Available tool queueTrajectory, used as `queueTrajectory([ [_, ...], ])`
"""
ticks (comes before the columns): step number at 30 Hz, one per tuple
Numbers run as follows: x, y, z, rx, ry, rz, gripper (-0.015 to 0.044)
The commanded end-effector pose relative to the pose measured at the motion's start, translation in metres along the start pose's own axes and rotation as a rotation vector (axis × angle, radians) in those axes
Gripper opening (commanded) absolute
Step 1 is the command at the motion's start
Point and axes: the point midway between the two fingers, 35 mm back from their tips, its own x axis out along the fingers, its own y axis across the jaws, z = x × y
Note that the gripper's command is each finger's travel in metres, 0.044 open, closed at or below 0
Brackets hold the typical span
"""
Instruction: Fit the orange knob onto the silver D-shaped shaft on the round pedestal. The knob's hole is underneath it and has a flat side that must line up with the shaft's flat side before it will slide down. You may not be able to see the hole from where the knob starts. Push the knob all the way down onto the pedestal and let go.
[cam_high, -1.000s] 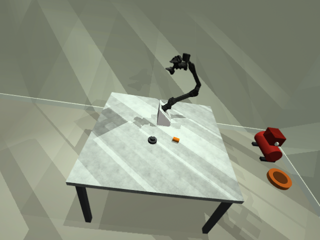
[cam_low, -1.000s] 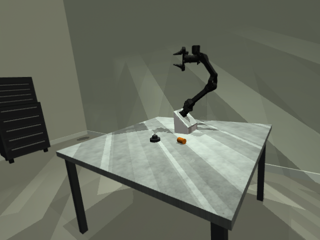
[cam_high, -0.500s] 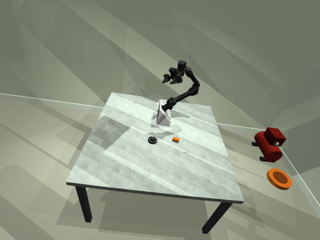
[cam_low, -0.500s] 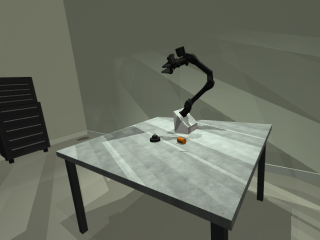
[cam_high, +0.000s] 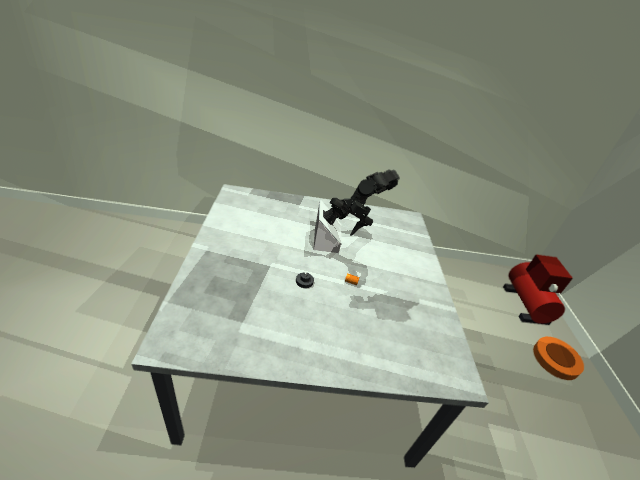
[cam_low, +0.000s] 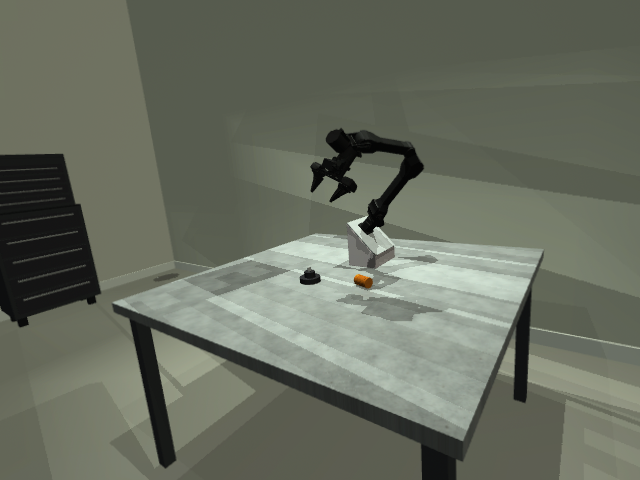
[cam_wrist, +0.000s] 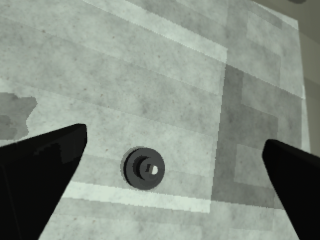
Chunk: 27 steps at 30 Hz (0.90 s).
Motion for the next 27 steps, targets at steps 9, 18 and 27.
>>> queueTrajectory([
  [9,0.111,0.156,-0.084,-0.91,0.38,0.338,0.044],
  [18,0.13,0.209,-0.146,-1.274,0.503,0.51,0.044],
  [27,0.145,0.219,-0.161,-1.273,0.502,0.511,0.044],
])
